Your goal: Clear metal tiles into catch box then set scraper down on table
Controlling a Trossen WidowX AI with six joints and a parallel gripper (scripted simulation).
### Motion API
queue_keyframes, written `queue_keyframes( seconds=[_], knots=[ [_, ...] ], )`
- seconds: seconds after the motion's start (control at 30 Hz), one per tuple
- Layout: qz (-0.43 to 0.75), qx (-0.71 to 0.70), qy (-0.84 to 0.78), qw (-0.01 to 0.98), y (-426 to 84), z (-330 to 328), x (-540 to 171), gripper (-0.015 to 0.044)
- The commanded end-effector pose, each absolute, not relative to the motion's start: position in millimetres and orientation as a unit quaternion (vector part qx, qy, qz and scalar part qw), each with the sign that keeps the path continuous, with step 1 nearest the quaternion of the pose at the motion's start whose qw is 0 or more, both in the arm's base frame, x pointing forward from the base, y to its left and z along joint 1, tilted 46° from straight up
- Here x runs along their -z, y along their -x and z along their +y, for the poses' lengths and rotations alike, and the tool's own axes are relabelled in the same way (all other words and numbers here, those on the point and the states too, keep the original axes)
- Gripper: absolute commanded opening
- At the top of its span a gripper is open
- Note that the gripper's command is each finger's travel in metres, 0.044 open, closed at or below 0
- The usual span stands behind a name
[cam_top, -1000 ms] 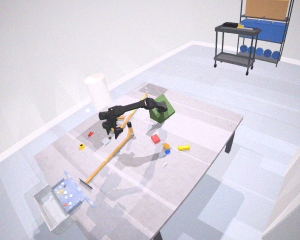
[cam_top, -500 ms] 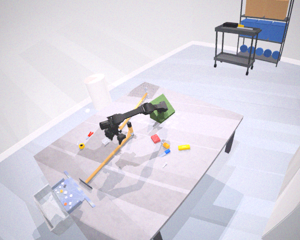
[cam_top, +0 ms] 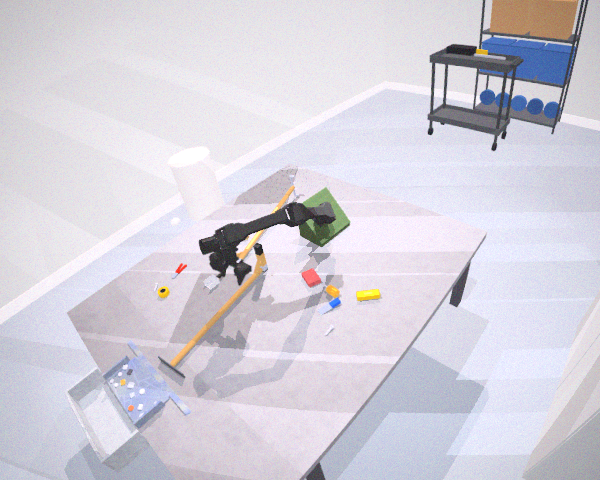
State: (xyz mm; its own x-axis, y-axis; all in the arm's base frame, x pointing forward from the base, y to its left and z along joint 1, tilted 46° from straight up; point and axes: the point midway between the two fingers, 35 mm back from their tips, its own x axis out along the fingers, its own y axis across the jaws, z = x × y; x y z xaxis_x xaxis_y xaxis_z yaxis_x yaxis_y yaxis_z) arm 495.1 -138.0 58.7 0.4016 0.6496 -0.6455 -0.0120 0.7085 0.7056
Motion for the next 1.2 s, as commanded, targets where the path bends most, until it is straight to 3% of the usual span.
queue_keyframes(
  seconds=[0.0, 1.17],
  knots=[
    [0.493, -0.214, -0.318, 0.781, -485.6, -147.3, -62.3, 0.044],
    [0.442, -0.198, -0.345, 0.804, -402.7, -190.7, -63.3, 0.044]
  ],
)
